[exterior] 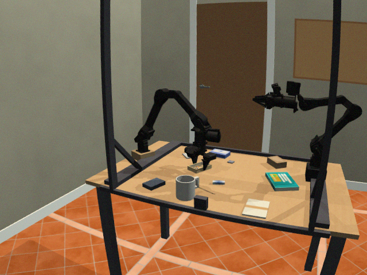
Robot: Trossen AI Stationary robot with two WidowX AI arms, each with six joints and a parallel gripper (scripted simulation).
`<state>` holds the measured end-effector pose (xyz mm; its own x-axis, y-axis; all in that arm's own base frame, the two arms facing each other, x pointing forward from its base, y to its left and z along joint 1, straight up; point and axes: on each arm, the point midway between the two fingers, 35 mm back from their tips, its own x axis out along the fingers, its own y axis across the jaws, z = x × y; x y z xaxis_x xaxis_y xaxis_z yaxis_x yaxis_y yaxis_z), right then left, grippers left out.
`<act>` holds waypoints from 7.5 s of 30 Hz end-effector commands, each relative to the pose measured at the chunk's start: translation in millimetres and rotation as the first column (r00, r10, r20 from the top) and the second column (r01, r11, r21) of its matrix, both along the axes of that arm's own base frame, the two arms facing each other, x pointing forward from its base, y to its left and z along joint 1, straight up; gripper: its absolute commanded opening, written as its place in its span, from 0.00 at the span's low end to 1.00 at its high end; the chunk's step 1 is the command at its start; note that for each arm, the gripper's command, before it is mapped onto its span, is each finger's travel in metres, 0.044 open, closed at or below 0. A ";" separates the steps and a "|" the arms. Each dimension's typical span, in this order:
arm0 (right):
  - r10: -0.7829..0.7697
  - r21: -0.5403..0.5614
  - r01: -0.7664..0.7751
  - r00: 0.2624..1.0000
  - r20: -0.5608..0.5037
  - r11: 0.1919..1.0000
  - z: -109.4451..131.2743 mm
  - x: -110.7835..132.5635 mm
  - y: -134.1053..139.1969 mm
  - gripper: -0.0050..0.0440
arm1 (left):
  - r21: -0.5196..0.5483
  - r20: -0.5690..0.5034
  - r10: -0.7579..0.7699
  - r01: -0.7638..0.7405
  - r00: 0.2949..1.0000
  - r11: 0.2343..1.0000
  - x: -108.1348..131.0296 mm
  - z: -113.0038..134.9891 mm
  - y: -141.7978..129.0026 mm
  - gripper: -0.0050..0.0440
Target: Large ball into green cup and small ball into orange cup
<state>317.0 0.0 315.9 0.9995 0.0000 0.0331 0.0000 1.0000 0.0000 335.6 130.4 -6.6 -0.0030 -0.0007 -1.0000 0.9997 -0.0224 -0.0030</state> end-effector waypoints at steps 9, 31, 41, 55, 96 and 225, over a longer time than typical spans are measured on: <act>0.000 0.000 0.000 1.000 0.017 1.000 6.9 -1.2 0.0 0.92 | 0.020 0.049 -0.001 0.000 0.999 1.000 7.8 35.5 3.6 0.02; 0.000 0.000 0.000 1.000 0.017 1.000 6.9 -1.2 0.0 0.92 | 0.021 0.049 -0.001 0.000 0.999 1.000 6.8 64.9 2.5 0.00; 0.000 0.000 0.000 1.000 0.017 1.000 6.9 -1.2 0.0 0.92 | 0.022 0.048 0.000 -0.001 0.999 1.000 7.2 78.7 1.5 0.00; 0.000 0.000 0.000 1.000 0.017 1.000 6.9 -1.2 0.0 0.92 | 0.022 0.052 0.000 -0.001 0.999 1.000 6.9 86.5 1.8 0.00; 0.000 0.000 0.000 1.000 0.017 1.000 6.9 -1.2 0.0 0.92 | 0.010 0.161 -0.001 0.000 0.987 1.000 -2.7 82.3 1.9 0.00; 0.000 0.000 0.000 1.000 0.017 1.000 6.9 -1.2 0.0 0.92 | 0.007 -0.009 -0.001 0.001 1.000 1.000 7.5 79.1 1.0 0.00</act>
<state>317.0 0.0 315.9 0.9995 0.0000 0.0331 0.0000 1.0000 0.0000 338.3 131.2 63.7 -0.0295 -0.0026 -0.9996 0.9993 -0.0229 -0.0294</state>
